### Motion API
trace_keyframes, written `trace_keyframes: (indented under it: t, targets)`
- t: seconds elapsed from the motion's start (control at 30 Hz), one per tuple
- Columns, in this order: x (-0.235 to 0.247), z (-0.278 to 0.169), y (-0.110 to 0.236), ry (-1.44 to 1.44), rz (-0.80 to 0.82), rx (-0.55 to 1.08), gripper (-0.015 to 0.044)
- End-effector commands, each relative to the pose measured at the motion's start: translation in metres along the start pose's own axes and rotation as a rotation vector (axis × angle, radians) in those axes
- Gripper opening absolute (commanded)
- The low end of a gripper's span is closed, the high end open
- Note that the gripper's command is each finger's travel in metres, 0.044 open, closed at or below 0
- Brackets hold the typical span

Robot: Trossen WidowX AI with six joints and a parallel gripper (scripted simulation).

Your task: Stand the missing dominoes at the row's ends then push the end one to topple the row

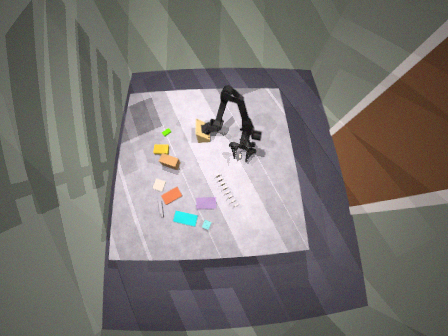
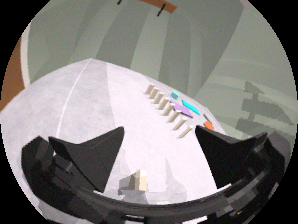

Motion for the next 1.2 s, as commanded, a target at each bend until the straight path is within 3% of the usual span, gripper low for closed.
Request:
trace_keyframes:
  t: [0.0,0.33,0.57,0.73,0.8,1.17]
  targets:
    - [0.001,0.021,-0.024,0.265,-0.023,0.15,0.044]
    - [-0.022,0.065,-0.06,0.764,0.157,0.502,0.044]
    - [-0.041,0.067,-0.049,1.053,0.623,0.778,0.044]
    - [-0.047,0.082,-0.029,1.087,1.075,0.741,0.044]
    - [-0.047,0.089,-0.024,1.072,1.181,0.685,0.044]
    - [-0.047,0.09,-0.023,1.07,1.193,0.677,0.044]
Point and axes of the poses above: the point midway between the two fingers, 35 mm back from their tips, its own y axis back along the fingers, its own x axis across the jaws, z = x × y, the point moved 7 cm from there along y, back along the fingers, and after that the axes turned 4 degrees about -y, right-handed, at the moved point
